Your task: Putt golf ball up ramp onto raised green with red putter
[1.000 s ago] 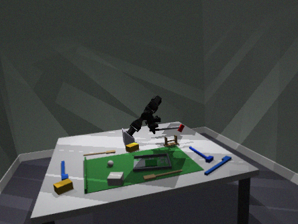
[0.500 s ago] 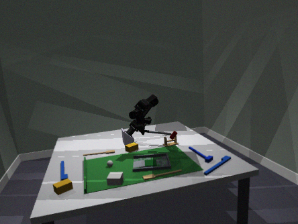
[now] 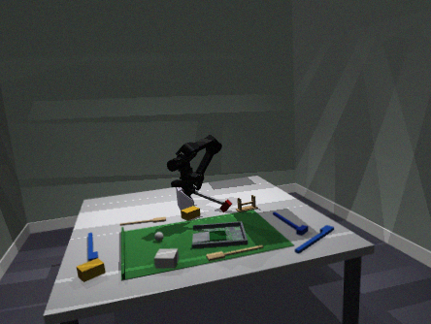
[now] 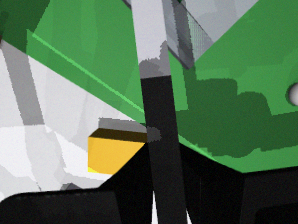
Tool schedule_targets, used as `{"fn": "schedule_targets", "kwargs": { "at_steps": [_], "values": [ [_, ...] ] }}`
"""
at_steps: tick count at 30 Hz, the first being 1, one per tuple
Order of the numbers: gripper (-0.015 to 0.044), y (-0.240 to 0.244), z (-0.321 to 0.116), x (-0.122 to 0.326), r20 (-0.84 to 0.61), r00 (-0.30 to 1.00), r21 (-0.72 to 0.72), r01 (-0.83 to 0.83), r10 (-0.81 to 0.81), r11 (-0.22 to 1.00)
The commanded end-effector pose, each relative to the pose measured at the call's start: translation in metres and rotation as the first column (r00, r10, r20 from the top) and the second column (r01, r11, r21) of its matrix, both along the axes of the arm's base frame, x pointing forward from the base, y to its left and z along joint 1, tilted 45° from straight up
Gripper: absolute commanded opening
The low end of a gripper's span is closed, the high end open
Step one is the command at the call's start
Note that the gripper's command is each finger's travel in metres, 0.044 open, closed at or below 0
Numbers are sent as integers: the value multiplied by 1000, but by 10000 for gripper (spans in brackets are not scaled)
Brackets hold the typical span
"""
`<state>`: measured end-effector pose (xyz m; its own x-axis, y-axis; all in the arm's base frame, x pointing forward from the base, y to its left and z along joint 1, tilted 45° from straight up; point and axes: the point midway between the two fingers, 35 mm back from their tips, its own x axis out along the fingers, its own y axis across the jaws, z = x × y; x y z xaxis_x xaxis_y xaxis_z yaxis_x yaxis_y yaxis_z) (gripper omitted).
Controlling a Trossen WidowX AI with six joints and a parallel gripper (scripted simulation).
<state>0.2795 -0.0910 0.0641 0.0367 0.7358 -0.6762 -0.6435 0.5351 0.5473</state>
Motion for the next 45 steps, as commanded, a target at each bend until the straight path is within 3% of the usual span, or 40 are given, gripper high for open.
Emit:
{"fn": "schedule_targets", "kwargs": {
  "at_steps": [1, 15, 30, 45],
  "values": [
    [0, -20, -14, 0, -67, 995, -16, 70, -71, 997],
    [0, -81, -73, -21, -336, 881, -97, 318, -332, 943],
    [0, -143, -146, -66, -556, 636, -232, 500, -536, 834],
    [0, -119, -177, -69, -563, 623, -237, 507, -543, 829]
  ]
}}
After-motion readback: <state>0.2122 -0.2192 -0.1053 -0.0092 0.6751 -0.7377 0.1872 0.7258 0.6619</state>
